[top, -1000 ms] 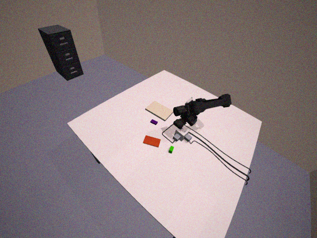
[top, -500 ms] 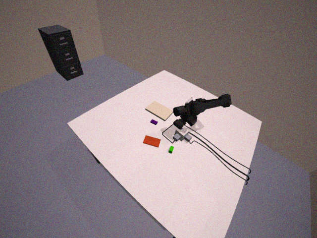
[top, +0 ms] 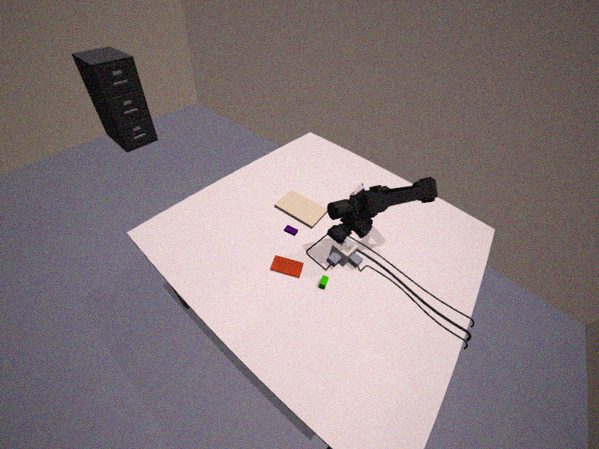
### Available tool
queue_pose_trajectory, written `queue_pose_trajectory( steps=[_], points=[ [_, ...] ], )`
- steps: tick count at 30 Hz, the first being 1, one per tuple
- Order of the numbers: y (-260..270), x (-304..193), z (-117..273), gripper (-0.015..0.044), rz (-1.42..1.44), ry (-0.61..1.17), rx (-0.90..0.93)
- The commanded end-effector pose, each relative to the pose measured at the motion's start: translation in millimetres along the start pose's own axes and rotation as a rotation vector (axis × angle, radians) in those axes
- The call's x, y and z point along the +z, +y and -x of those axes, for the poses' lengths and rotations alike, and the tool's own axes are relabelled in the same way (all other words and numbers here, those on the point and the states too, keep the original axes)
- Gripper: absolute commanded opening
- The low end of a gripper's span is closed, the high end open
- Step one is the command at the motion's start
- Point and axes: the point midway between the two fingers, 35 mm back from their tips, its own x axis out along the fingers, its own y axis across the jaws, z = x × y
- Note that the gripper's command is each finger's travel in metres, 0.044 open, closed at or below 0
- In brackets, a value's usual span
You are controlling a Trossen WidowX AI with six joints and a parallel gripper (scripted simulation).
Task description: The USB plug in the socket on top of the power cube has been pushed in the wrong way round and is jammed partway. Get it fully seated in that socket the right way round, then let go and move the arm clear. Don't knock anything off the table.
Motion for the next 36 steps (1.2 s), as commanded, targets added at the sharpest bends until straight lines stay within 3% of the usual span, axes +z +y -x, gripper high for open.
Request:
queue_pose_trajectory(
  steps=[1,34,36],
  points=[
    [0.2,1.6,-2.7,0.0,0.001,-0.006,0.003],
    [0.2,1.6,-3.1,0.0,0.001,-0.006,0.003],
    [-0.3,-0.4,-0.5,0.0053,0.0,0.001,-0.002]
  ],
)
